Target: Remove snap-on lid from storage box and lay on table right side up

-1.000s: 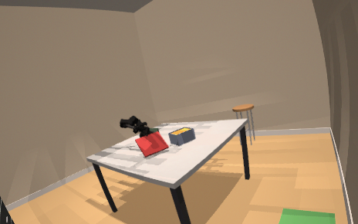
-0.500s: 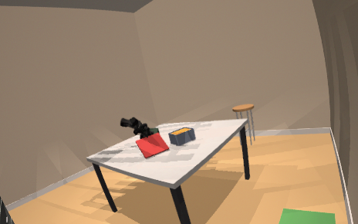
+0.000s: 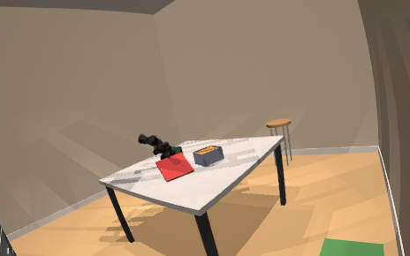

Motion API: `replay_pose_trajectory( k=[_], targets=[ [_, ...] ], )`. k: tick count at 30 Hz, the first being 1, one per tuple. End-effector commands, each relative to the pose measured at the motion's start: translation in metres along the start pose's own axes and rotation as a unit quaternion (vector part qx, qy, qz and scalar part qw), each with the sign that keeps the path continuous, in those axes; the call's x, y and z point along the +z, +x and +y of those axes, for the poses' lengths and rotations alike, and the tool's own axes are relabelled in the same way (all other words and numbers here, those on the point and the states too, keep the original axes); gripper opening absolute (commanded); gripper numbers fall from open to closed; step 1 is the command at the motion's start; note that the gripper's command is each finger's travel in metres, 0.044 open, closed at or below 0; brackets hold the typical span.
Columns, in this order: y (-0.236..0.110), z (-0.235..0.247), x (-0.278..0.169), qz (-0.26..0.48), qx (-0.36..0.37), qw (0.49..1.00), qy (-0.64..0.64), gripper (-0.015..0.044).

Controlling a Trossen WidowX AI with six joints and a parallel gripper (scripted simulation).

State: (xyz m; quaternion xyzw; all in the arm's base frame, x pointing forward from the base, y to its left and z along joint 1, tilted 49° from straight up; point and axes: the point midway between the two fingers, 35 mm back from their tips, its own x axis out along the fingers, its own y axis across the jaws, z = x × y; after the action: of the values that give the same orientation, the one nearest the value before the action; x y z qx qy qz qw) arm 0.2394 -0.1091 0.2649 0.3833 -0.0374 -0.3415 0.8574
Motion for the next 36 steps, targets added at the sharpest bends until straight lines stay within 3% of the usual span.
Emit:
replay_pose_trajectory(
  k=[1, 36],
  targets=[
    [0.003, -0.005, -0.001, 0.0, -0.004, 1.0, -0.001, 0.0],
    [0.02, -0.026, 0.0, -0.001, -0.003, 1.0, -0.002, 0.0]
  ],
)
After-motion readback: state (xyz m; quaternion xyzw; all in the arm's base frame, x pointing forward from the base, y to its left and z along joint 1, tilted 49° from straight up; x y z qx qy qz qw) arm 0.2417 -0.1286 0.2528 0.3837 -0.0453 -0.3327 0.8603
